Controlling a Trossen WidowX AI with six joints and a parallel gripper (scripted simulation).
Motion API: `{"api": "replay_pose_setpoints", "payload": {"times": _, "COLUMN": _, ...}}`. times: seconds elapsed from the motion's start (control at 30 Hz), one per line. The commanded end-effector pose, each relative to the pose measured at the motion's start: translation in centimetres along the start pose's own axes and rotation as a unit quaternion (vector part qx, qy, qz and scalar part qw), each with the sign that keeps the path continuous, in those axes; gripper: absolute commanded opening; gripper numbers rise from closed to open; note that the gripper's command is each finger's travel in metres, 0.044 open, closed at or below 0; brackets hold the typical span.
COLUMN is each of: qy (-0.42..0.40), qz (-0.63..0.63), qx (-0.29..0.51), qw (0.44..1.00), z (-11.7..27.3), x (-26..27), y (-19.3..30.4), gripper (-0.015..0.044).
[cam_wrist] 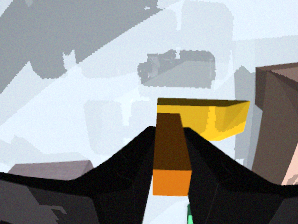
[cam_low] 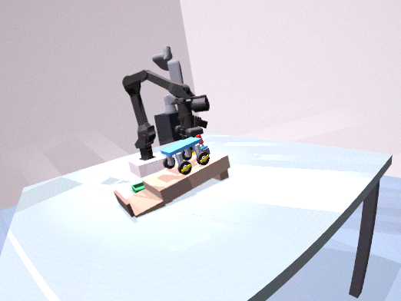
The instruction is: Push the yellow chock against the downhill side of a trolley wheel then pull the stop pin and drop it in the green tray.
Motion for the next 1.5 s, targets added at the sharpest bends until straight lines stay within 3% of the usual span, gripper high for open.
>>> {"api": "replay_pose_setpoints", "payload": {"times": 0.0, "qy": 0.001, "qz": 0.002, "qx": -0.005, "qw": 1.0, "z": 1.6, "x": 0.0, "y": 0.0, "gripper": 0.0}}
{"api": "replay_pose_setpoints", "payload": {"times": 0.87, "qy": 0.001, "qz": 0.002, "qx": -0.005, "qw": 1.0, "z": 8.8, "x": -0.1, "y": -0.5, "gripper": 0.0}}
{"api": "replay_pose_setpoints", "payload": {"times": 1.13, "qy": 0.001, "qz": -0.001, "qx": -0.005, "qw": 1.0, "z": 9.2, "x": -0.1, "y": -0.5, "gripper": 0.0}}
{"api": "replay_pose_setpoints", "payload": {"times": 1.47, "qy": 0.0, "qz": -0.156, "qx": -0.005, "qw": 0.988, "z": 9.2, "x": -0.1, "y": -0.6, "gripper": 0.0}}
Point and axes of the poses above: the point midway between the two fingers, 35 mm back from their tips, its own z axis back along the fingers, its own x axis across the jaws, y = z × x, the point moved 8 cm from there along z, back along the fingers, and after that the axes turned 13 degrees about -z, right-handed, at the moved point
